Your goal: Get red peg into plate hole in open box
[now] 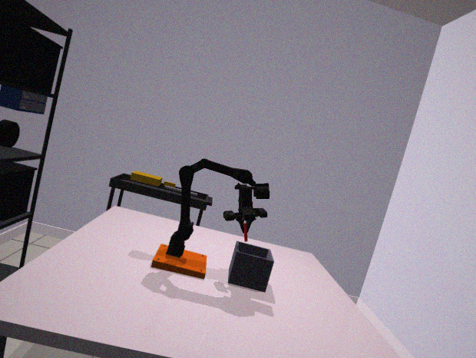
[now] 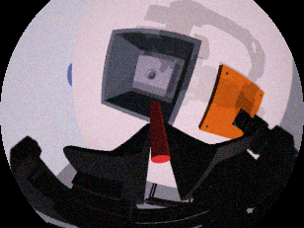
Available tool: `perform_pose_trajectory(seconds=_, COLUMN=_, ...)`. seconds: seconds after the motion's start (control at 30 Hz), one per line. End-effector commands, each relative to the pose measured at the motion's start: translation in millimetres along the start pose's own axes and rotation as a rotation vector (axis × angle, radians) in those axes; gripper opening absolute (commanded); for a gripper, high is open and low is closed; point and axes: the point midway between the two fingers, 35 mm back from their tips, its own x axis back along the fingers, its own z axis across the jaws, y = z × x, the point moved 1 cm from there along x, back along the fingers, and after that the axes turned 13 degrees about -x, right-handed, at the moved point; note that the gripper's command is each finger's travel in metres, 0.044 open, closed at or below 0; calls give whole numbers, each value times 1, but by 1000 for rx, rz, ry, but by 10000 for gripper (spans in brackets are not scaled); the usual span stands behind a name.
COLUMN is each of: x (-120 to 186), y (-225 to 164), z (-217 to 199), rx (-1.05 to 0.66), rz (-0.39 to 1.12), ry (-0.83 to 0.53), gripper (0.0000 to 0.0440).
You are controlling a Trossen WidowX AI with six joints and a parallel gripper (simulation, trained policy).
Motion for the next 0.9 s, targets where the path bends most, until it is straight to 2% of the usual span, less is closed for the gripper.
perform_pose_trajectory(seconds=0.0, x=-4, y=10, z=3, rx=-11, rz=-10, ry=-23, gripper=0)
perform_pose_trajectory(seconds=0.5, x=-35, y=44, z=12, rx=-42, rz=0, ry=-102, gripper=0)
perform_pose_trajectory(seconds=0.87, x=-68, y=54, z=18, rx=-28, rz=46, ry=-131, gripper=0)
